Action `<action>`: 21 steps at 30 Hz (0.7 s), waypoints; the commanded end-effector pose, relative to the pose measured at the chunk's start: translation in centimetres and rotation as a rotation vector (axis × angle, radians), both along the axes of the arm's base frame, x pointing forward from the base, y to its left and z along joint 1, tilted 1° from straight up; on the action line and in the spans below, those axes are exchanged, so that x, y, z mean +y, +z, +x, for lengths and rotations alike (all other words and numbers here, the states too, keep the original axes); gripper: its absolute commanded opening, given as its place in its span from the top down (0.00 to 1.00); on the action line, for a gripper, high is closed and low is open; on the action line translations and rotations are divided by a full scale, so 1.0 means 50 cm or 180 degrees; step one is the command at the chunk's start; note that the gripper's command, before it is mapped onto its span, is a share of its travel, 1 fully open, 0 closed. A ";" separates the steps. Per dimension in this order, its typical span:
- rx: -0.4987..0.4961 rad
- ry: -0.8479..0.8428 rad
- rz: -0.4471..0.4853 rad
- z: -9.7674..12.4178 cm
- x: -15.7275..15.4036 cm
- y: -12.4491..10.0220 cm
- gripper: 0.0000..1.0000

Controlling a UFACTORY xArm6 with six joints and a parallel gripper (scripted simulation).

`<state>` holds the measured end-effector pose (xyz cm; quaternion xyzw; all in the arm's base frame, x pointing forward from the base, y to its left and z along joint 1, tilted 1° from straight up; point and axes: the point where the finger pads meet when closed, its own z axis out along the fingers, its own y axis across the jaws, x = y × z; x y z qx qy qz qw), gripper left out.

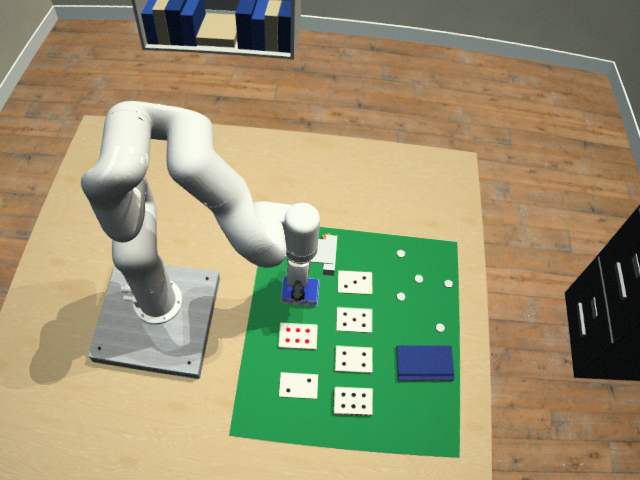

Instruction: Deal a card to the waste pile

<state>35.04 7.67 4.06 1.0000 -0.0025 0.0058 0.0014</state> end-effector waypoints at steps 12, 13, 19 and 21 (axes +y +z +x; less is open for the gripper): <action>-0.0010 0.0000 0.0002 0.004 0.001 -0.030 0.13; -0.0010 0.0000 0.0002 0.004 0.001 -0.030 0.13; -0.0010 0.0000 0.0002 0.004 0.001 -0.031 0.13; -0.0010 0.0000 0.0002 0.004 0.001 -0.031 0.13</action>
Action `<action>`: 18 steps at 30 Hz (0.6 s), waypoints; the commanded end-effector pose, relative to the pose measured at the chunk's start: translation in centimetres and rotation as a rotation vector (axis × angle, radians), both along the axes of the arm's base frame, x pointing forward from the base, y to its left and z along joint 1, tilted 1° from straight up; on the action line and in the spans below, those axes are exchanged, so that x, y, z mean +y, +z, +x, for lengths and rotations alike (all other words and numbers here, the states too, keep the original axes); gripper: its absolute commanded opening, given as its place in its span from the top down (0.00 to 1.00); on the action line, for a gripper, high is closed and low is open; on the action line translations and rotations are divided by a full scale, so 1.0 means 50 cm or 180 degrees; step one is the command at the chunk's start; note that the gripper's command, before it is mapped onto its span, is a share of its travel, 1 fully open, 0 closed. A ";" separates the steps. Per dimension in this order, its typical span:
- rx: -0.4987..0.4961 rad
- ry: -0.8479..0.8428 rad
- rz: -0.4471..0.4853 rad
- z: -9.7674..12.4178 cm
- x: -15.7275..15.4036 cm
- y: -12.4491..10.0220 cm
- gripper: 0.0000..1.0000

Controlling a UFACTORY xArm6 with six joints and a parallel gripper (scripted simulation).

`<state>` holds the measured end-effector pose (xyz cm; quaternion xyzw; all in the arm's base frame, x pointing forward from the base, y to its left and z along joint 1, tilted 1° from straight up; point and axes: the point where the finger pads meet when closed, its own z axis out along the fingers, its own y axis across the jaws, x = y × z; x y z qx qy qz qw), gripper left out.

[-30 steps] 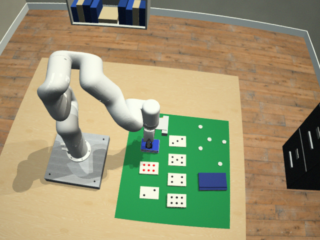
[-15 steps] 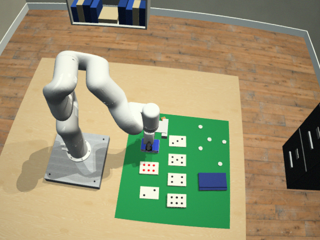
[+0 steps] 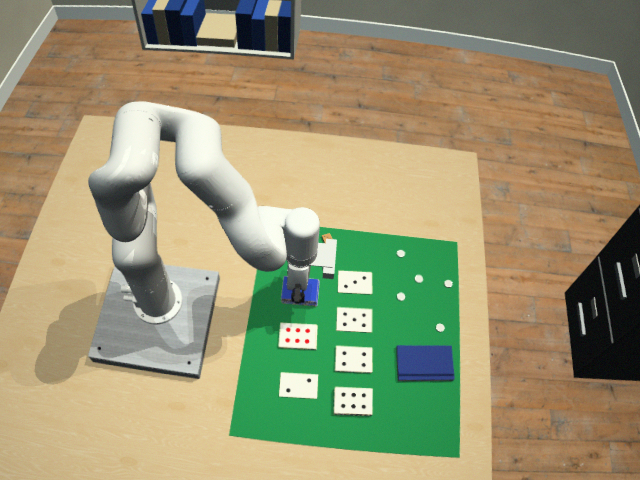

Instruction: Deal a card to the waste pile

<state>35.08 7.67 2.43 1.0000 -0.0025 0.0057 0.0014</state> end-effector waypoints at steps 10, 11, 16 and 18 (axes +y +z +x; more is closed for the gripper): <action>-0.0011 0.0000 0.0002 0.003 0.001 0.002 0.27; -0.0011 0.0000 0.0002 0.003 0.001 0.002 0.27; -0.0011 0.0000 0.0002 0.003 0.001 0.002 0.27; -0.0011 0.0000 0.0002 0.003 0.001 0.002 0.27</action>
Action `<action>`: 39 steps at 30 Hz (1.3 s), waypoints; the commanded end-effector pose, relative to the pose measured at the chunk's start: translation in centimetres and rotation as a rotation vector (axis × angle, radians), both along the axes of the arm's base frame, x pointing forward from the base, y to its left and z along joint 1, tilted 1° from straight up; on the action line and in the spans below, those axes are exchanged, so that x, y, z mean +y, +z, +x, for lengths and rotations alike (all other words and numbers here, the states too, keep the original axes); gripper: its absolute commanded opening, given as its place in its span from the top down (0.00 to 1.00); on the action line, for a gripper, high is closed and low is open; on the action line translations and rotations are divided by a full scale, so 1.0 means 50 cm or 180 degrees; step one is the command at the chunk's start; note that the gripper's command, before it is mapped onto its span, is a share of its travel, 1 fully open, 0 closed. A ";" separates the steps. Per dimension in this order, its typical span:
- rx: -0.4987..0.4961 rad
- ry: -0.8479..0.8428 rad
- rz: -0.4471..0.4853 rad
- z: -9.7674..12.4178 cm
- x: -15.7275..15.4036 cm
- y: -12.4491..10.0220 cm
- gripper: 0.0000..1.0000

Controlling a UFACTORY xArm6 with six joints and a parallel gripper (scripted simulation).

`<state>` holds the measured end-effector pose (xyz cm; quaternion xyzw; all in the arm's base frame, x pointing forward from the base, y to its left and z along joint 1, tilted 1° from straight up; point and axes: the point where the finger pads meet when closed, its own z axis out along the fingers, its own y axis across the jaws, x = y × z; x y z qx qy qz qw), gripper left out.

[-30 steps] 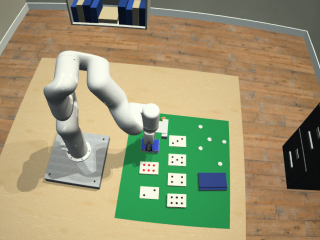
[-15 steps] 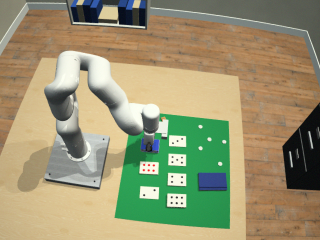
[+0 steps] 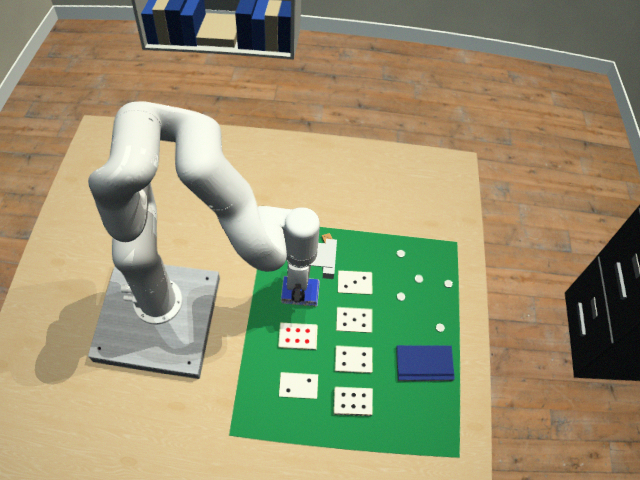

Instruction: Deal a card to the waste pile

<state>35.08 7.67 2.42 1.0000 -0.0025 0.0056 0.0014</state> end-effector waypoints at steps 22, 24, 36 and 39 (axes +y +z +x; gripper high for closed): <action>-0.0012 0.0000 0.0003 0.003 0.001 0.002 0.13; -0.0012 0.0000 0.0003 0.003 0.001 0.002 0.13; -0.0012 0.0000 0.0003 0.003 0.001 -0.001 0.13; -0.0012 0.0000 0.0003 0.004 0.001 -0.003 0.13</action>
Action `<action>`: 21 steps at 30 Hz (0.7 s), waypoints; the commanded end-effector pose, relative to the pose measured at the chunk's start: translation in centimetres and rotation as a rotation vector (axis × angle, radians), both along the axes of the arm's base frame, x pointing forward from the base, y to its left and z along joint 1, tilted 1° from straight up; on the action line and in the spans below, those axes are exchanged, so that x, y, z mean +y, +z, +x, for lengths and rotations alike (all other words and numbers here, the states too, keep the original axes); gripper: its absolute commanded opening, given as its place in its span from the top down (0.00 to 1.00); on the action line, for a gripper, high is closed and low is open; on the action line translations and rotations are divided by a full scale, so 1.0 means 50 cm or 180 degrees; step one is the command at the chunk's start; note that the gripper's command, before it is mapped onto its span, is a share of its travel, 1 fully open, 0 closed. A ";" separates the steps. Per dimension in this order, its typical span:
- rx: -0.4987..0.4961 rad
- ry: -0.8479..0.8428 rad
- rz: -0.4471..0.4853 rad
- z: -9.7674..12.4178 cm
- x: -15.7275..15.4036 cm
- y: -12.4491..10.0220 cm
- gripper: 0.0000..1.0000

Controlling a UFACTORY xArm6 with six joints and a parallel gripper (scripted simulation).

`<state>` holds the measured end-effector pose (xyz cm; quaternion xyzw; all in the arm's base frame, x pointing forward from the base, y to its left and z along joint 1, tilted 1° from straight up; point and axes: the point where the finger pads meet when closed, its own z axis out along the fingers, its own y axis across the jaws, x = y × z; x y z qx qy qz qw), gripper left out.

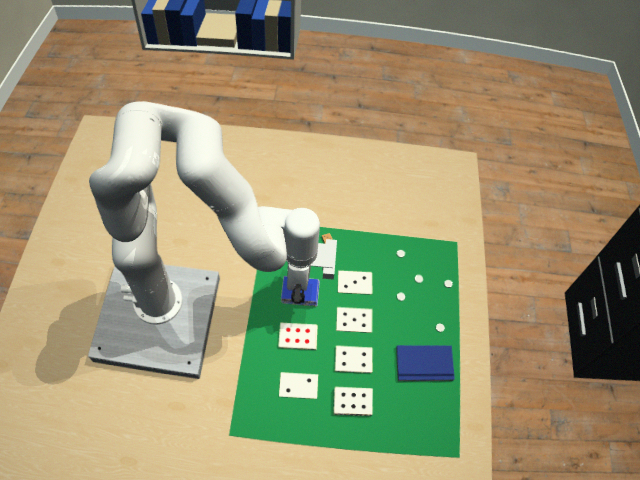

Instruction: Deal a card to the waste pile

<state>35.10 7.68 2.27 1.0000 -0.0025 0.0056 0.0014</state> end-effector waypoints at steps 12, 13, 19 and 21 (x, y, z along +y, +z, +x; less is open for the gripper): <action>-0.0011 0.0000 0.0003 0.005 0.001 -0.012 0.13; -0.0011 0.0000 0.0003 0.005 0.001 -0.013 0.13; -0.0011 0.0000 0.0003 0.005 0.001 -0.014 0.13; -0.0011 0.0000 0.0003 0.005 0.001 -0.014 0.13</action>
